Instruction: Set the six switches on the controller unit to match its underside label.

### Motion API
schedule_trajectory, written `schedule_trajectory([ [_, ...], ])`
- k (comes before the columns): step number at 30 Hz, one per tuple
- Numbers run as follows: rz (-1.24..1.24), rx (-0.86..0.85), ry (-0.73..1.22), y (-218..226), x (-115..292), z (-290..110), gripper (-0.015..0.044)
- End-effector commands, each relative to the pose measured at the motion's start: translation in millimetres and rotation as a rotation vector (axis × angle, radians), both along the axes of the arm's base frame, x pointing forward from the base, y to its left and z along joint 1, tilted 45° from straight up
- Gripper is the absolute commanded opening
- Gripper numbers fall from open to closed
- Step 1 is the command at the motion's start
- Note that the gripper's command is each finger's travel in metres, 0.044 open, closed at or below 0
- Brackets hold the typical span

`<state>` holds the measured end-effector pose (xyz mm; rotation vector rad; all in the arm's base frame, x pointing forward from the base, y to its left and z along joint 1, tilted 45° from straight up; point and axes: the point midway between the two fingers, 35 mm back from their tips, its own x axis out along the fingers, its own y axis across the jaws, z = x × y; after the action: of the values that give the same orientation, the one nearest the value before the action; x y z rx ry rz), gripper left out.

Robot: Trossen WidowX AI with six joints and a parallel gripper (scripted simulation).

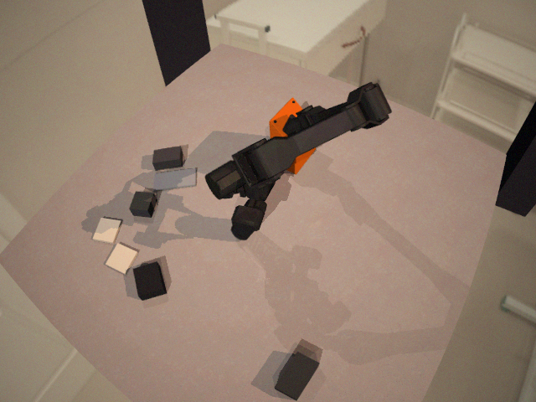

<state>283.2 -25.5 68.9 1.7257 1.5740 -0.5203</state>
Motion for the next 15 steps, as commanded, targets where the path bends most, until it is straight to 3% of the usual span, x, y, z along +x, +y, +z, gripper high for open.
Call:
schedule_trajectory([
  [1,0.010,0.010,0.014,9,-3,-2,0.0338],
  [15,0.010,0.011,0.014,19,-4,1,0.0338],
])
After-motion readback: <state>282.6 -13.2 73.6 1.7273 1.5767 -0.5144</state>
